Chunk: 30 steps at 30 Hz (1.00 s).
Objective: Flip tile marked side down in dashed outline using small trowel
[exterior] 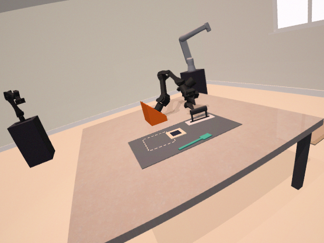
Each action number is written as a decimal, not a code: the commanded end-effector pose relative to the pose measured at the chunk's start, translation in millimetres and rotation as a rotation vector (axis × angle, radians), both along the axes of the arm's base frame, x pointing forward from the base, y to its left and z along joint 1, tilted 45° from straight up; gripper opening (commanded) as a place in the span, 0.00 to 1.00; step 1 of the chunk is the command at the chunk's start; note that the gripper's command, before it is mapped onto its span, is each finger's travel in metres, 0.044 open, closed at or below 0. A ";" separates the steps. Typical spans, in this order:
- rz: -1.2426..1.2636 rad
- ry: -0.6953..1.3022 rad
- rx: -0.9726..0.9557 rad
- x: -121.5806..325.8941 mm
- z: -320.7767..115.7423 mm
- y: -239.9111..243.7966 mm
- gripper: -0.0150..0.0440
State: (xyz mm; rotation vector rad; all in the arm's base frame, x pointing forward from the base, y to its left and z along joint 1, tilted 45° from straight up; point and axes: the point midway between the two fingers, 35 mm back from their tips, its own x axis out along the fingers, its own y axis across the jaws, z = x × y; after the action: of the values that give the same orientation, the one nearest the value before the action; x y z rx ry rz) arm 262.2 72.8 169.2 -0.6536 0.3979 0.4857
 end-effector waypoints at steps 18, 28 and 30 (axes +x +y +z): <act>0.009 0.005 -0.029 23.4 -13.6 7.6 0.76; 0.011 0.007 -0.030 35.9 -22.7 12.8 0.76; 0.012 0.007 -0.030 38.3 -24.5 13.8 0.76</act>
State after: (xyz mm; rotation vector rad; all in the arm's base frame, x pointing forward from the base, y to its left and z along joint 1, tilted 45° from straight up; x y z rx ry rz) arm 297.3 85.3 151.2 -0.6853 0.3939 0.4906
